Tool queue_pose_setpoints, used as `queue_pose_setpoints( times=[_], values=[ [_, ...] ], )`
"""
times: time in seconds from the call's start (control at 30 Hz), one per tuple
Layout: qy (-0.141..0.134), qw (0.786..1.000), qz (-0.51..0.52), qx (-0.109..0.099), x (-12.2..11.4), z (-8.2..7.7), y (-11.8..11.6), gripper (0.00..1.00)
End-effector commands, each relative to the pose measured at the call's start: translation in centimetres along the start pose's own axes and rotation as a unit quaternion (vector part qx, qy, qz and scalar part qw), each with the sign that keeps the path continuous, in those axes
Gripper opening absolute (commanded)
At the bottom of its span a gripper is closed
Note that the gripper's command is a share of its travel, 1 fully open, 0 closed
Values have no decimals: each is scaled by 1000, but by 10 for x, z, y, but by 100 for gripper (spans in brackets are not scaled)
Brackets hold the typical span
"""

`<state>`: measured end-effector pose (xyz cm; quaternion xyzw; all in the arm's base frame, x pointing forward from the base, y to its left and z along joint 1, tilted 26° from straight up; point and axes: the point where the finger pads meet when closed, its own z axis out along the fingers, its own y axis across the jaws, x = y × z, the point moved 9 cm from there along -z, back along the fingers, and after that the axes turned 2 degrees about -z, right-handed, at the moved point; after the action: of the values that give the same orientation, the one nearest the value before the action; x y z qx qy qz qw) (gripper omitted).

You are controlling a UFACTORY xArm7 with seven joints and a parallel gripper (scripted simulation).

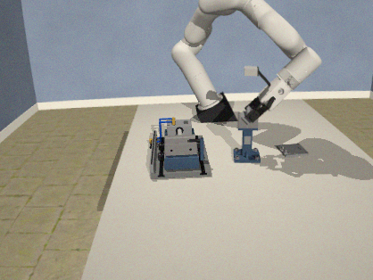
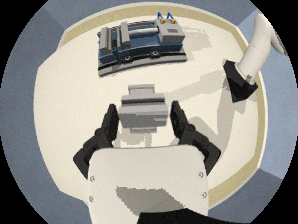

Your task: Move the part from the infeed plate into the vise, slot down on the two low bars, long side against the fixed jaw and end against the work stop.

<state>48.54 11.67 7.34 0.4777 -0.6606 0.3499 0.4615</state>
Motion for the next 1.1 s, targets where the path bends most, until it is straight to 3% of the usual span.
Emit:
queue_pose_setpoints(
  times=[0.0,0.57,0.6,1.07],
  values=[
    [-1,1000,1,1,1,-2,-1,89],
    [-1,1000,1,1,1,-2,-1,89],
    [-1,1000,1,1,1,-2,-1,0],
    [-1,1000,1,1,1,-2,-1,0]
  ],
)
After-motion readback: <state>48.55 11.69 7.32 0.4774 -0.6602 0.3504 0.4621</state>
